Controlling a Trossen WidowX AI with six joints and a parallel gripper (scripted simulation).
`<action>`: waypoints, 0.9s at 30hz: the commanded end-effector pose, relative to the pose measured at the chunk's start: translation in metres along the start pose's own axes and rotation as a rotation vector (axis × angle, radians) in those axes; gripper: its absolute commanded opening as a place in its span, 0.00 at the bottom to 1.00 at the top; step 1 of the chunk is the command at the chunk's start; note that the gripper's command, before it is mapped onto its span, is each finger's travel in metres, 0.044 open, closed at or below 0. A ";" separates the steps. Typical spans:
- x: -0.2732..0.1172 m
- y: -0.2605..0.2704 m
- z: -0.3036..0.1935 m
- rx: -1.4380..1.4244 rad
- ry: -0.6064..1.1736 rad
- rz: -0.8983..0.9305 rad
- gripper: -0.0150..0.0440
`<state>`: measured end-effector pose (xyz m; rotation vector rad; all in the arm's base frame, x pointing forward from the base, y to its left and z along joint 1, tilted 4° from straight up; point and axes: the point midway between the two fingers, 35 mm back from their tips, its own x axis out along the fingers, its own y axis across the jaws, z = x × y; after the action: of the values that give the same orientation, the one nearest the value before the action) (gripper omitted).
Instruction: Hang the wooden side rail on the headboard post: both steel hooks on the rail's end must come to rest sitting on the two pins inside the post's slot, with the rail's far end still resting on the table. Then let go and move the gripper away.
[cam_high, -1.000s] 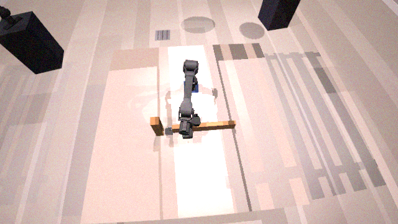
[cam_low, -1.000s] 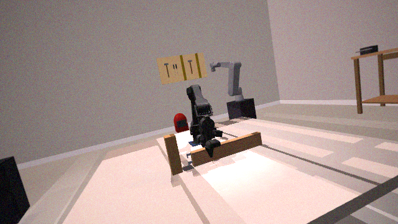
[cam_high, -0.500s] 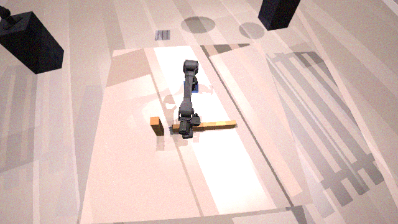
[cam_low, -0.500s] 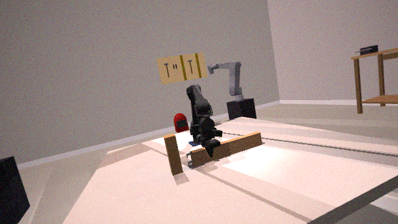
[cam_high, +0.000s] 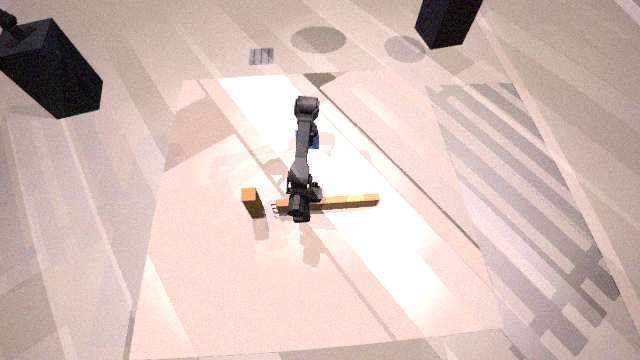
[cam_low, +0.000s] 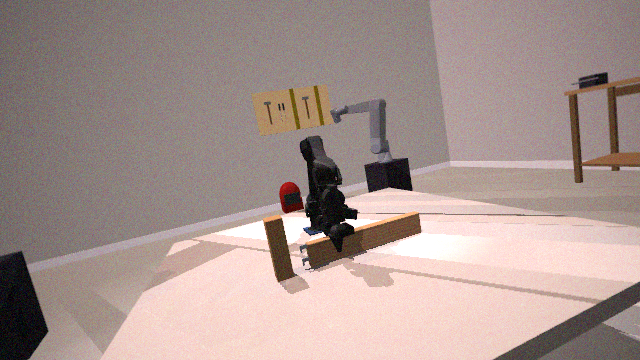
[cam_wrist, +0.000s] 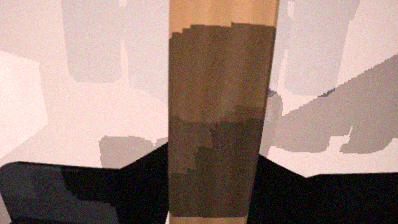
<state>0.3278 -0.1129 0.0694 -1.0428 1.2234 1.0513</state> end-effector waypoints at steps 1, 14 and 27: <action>-0.005 -0.002 0.000 0.000 0.000 -0.012 0.25; -0.007 -0.002 0.000 0.000 0.000 -0.012 0.25; -0.009 -0.002 0.000 0.000 0.000 -0.012 0.25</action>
<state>0.3273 -0.1129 0.0737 -1.0414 1.2244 1.0518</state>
